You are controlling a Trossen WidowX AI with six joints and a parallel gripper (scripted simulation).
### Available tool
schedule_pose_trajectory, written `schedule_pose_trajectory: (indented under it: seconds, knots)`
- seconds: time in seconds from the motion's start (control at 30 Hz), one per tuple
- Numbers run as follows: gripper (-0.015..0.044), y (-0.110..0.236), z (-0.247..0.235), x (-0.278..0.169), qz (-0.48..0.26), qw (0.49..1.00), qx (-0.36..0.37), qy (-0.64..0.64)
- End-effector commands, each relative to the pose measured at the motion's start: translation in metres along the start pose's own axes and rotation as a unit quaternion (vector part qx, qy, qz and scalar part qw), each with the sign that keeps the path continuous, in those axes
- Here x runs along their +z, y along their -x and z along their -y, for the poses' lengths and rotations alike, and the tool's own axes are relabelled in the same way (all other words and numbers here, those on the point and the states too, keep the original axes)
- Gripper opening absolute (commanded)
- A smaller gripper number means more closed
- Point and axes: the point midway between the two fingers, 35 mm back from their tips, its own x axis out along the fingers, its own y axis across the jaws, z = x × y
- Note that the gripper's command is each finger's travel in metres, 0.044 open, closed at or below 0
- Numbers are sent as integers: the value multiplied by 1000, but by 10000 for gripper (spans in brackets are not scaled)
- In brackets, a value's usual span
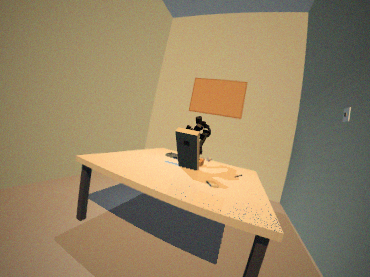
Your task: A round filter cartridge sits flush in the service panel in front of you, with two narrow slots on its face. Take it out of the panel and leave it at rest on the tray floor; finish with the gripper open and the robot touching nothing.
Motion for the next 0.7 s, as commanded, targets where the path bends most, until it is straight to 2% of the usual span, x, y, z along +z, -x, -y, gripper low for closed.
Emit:
schedule_pose_trajectory:
  seconds: [0.0, 0.07, 0.43, 0.5, 0.57, 0.67]
  knots:
    - [115, 0, 7, 19, -2, 1000, 1, 0]
    - [115, 0, 7, 19, -2, 1000, 1, 0]
    - [403, 48, 30, 78, 6, 1000, -2, 1]
    - [351, 43, 26, 69, -11, 1000, 5, -15]
    - [305, 29, 15, 43, -60, 996, 21, -60]
    - [305, 13, -5, -2, -145, 980, 38, -130]
